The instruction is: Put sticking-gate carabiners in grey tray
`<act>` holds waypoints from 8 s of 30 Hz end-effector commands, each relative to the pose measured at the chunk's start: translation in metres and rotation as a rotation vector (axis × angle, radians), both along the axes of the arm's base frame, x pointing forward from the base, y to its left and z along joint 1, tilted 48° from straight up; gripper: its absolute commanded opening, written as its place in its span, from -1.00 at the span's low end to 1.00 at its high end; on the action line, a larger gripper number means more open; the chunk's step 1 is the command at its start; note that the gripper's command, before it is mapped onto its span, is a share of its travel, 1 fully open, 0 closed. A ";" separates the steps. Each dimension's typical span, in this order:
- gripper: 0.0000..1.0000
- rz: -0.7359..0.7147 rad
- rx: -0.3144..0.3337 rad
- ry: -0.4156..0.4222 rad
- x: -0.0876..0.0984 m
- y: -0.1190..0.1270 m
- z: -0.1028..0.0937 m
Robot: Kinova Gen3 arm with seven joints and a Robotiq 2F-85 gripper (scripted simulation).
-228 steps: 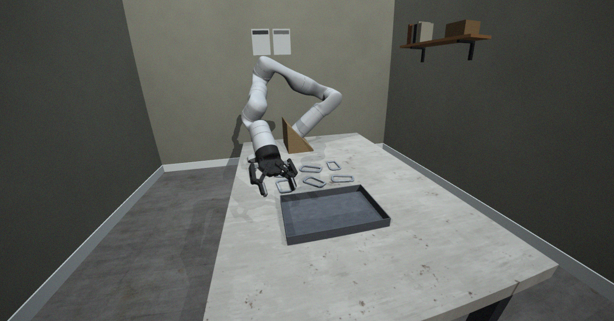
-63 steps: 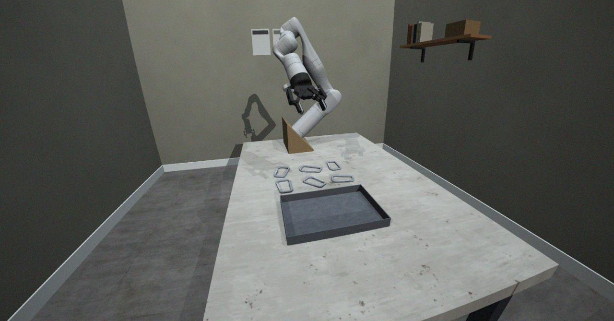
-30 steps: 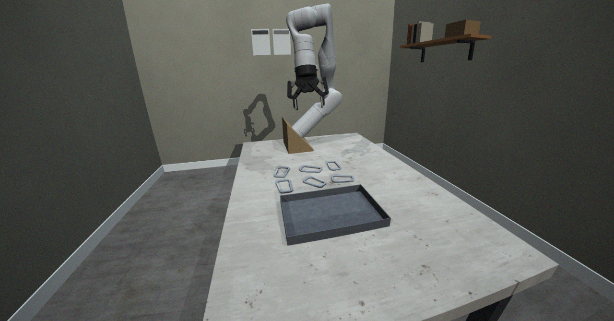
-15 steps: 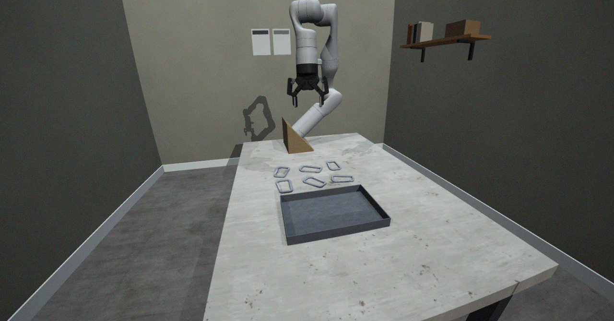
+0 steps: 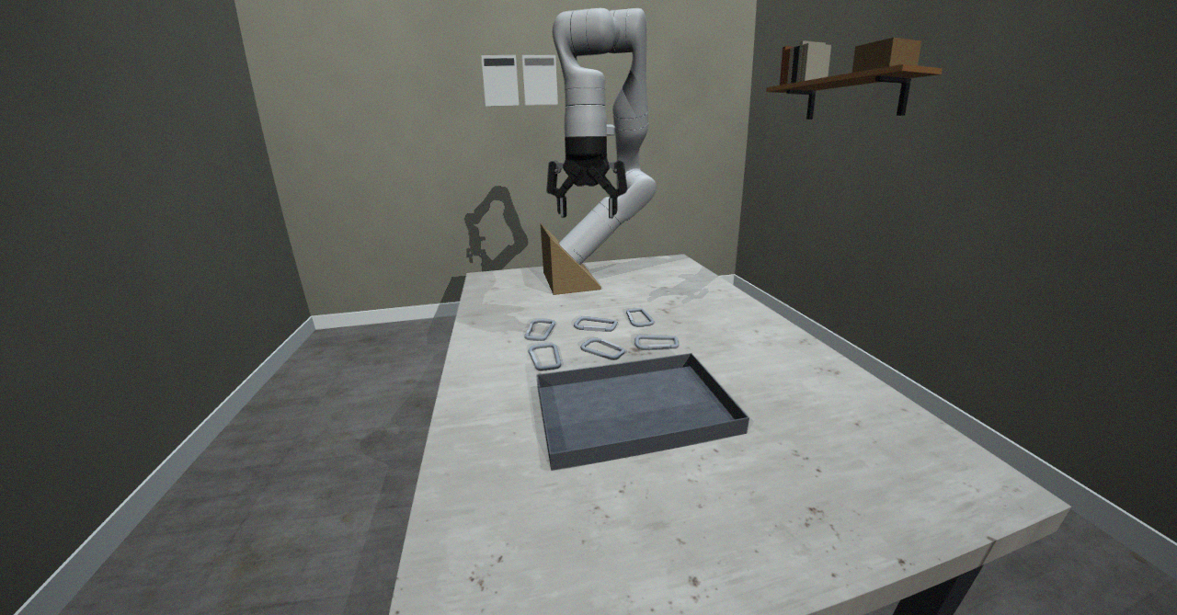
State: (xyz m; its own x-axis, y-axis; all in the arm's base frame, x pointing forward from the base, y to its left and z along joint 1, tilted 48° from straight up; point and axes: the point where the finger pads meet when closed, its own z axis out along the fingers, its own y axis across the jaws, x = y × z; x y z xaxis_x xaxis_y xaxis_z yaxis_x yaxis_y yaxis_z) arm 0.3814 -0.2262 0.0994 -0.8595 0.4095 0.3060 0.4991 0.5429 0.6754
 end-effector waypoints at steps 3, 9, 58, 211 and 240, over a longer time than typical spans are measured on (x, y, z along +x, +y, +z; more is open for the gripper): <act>1.00 -0.012 0.010 0.009 -0.021 0.011 -0.026; 1.00 -0.012 0.010 0.009 -0.021 0.011 -0.026; 1.00 -0.004 0.007 0.008 -0.099 0.074 -0.173; 0.34 -0.012 -0.007 0.002 -0.092 0.155 -0.255; 0.22 -0.014 -0.009 0.000 -0.091 0.154 -0.254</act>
State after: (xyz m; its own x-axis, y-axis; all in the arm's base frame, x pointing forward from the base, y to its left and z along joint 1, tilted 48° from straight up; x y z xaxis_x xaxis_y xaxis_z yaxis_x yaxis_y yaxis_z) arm 0.2904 -0.0717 -0.1543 -0.8538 0.4238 0.3025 0.5065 0.5418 0.6707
